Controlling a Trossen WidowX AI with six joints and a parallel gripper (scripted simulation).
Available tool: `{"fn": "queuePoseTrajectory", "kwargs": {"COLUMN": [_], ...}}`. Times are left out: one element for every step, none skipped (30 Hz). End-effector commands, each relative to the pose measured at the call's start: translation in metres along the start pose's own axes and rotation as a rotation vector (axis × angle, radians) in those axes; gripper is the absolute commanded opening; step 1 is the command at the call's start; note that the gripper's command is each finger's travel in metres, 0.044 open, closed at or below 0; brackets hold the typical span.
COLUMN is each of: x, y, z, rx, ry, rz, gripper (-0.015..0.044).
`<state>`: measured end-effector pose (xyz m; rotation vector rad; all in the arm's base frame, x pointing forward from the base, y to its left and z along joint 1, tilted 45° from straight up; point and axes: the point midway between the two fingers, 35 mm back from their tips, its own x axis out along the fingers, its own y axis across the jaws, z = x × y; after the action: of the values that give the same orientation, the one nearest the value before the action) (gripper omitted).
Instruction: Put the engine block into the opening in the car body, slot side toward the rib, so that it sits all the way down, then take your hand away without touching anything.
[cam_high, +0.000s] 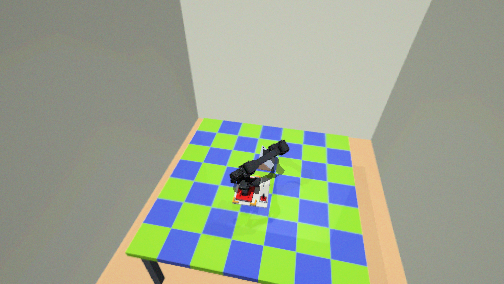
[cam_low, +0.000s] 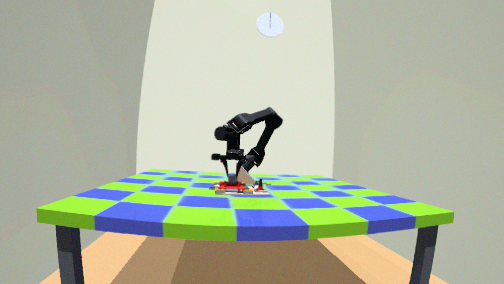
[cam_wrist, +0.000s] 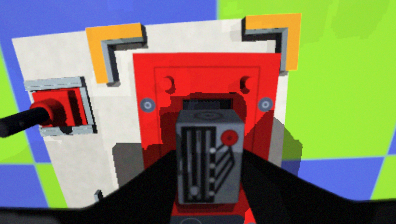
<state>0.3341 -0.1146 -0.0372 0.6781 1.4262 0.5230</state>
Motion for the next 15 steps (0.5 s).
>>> {"fn": "queuePoseTrajectory", "kwargs": {"x": [-0.0013,-0.0013,-0.0013,-0.0013,-0.0013,-0.0013,-0.0013,-0.0013,-0.0013,-0.0019,-0.0026,-0.0026,-0.0026,-0.0026,-0.0026], "y": [-0.0021,-0.0021,-0.0021,-0.0021,-0.0021,-0.0021,-0.0021,-0.0021,-0.0021,-0.0032,-0.0043,-0.0043,-0.0043,-0.0043,-0.0043], "z": [-0.0002,-0.0002,-0.0002,-0.0002,-0.0002,-0.0002,-0.0002,-0.0002,-0.0002,-0.0004,-0.0004,-0.0004,-0.0004,-0.0004,-0.0004], "rx": [0.019,0.019,0.019,0.019,0.019,0.019,0.019,0.019,0.019,0.019,0.017,0.017,0.017,0.017,0.017], "ry": [-0.002,-0.002,-0.002,-0.002,-0.002,-0.002,-0.002,-0.002,-0.002,-0.002,-0.002,-0.002,-0.002,-0.002,-0.002], "rz": [-0.005,-0.005,-0.005,-0.005,-0.005,-0.005,-0.005,-0.005,-0.005,-0.005,-0.005,-0.005,-0.005,-0.005,-0.005], "gripper": [0.0159,0.0159,0.0159,0.0159,0.0159,0.0159,0.0159,0.0159,0.0159,0.0159,0.0159,0.0159,0.0159,0.0159,0.0159]}}
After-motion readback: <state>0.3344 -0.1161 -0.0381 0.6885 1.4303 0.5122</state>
